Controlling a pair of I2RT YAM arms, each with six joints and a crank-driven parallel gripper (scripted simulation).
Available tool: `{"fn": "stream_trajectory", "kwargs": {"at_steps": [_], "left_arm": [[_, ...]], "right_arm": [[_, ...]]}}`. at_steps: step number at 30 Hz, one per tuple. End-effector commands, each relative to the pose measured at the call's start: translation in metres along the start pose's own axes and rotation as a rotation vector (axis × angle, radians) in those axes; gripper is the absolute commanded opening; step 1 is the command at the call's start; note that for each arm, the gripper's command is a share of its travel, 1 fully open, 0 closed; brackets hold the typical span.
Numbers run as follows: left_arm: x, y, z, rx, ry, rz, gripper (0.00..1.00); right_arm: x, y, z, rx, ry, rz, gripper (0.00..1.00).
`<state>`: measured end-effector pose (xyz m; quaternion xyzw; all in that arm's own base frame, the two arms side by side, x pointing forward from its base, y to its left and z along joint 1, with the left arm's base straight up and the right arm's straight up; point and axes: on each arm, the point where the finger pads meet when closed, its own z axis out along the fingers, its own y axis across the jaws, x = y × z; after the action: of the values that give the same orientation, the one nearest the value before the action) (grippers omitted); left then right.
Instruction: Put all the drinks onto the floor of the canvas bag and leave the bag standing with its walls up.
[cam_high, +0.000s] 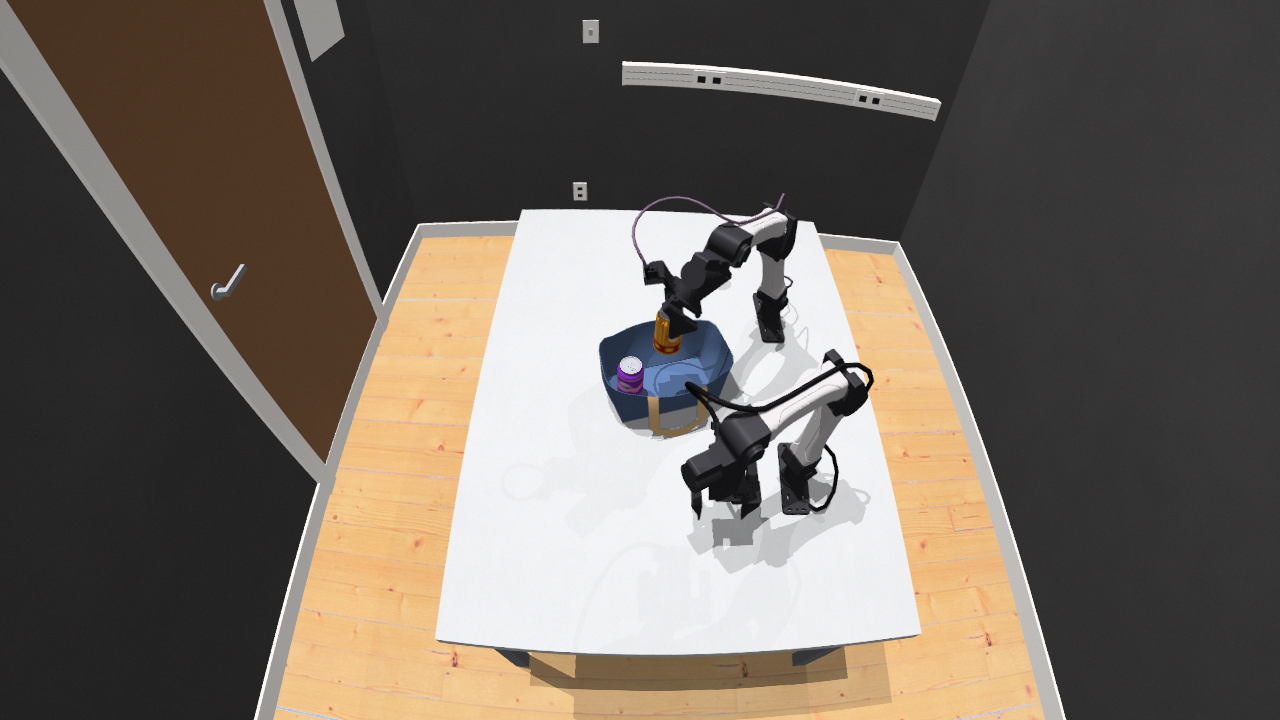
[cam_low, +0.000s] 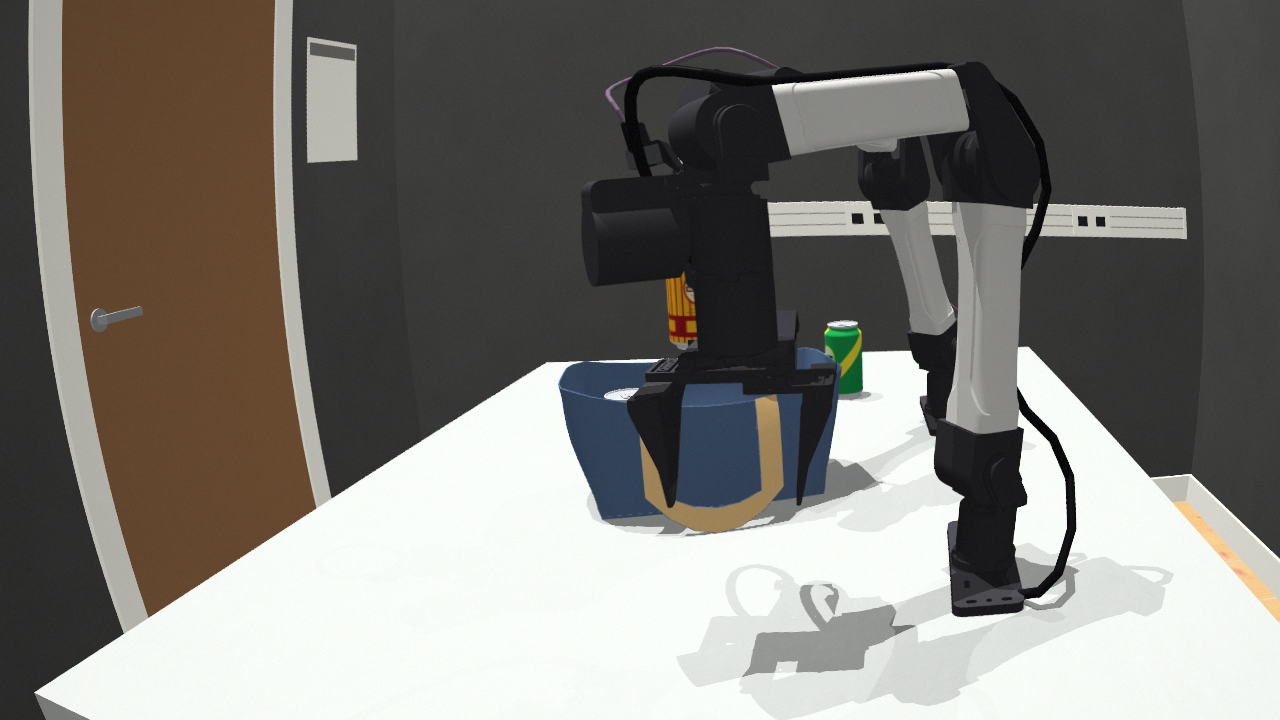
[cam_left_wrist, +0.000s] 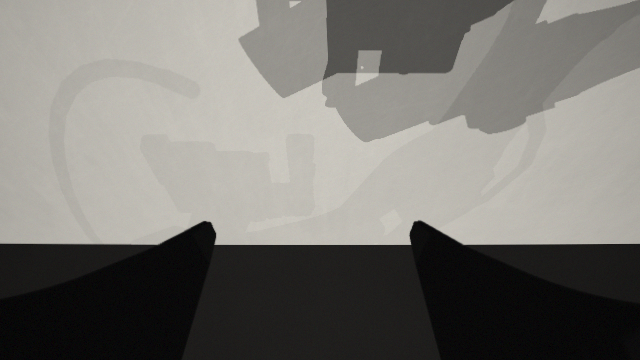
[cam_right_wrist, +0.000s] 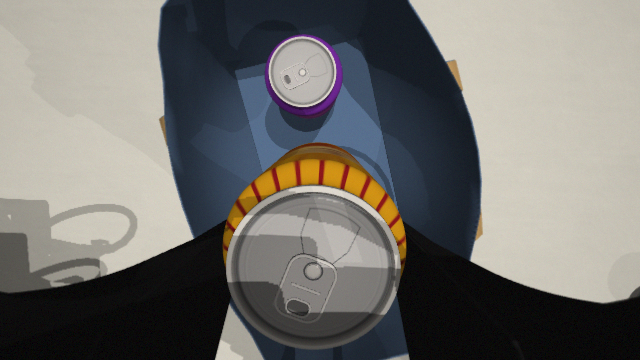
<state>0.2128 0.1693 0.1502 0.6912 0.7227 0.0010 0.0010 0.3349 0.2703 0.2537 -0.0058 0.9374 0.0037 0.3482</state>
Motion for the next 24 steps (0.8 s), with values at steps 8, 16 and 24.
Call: {"fn": "stream_trajectory", "kwargs": {"at_steps": [8,16,24], "left_arm": [[0.003,0.005,-0.007,-0.018,0.002,-0.011,1.0],[0.003,0.005,-0.007,-0.018,0.002,-0.011,1.0],[0.003,0.005,-0.007,-0.018,0.002,-0.011,1.0]], "right_arm": [[-0.032,-0.001,-0.026,-0.051,-0.114,0.077,0.74],[-0.034,-0.005,-0.028,-0.05,-0.118,0.078,0.74],[-0.017,-0.008,-0.013,-0.019,-0.079,0.051,0.74]]}}
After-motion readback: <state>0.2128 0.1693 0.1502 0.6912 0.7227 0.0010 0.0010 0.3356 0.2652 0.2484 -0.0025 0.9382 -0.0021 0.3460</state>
